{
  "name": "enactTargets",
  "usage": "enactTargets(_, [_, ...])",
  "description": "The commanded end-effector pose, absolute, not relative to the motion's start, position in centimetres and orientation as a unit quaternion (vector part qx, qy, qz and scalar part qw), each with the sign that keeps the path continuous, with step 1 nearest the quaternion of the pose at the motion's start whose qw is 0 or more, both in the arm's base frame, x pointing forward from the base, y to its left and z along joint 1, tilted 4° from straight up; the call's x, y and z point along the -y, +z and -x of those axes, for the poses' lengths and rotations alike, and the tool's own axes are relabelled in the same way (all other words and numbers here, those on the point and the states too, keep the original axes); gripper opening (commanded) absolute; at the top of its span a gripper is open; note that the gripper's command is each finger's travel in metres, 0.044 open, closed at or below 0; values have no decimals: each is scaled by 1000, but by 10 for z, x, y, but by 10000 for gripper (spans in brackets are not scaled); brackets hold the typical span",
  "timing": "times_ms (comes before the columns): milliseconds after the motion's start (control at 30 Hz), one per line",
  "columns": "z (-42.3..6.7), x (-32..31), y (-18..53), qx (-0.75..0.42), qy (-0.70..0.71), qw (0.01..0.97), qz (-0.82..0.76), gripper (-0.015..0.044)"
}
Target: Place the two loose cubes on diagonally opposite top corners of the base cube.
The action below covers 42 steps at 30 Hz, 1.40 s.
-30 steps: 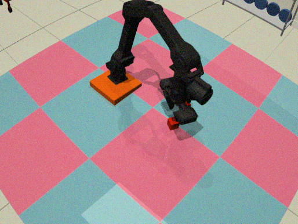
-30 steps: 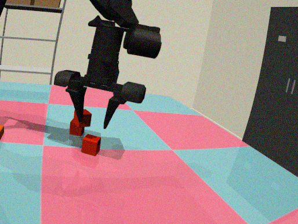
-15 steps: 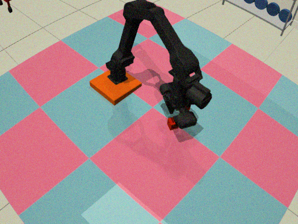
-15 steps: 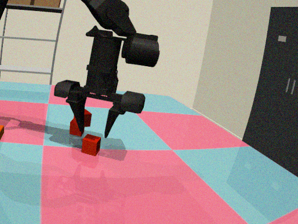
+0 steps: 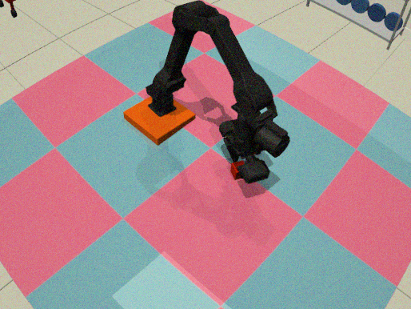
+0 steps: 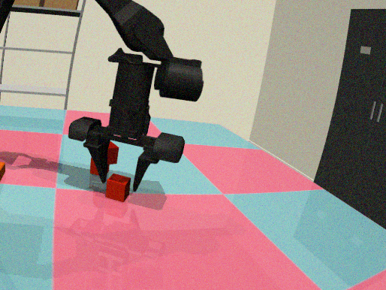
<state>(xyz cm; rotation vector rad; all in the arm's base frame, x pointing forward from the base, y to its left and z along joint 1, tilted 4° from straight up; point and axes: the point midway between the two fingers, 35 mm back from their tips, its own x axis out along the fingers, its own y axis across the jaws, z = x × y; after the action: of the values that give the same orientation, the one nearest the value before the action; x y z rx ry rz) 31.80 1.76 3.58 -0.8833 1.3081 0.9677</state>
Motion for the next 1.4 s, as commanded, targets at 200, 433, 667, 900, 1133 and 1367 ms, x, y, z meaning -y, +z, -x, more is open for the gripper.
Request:
enactTargets(200, [-317,-18,33,-565,418,602,379,105])
enactTargets(433, [-319,-17,46,-565,418,602,379,105])
enactTargets(667, [-322,-16,68,-565,418,602,379,105])
enactTargets(900, [-322,-14,90,-565,418,602,379,105])
enactTargets(1133, [-321,-12,112,-565,418,602,379,105])
enactTargets(1367, [-318,-10,134,-565,418,602,379,105])
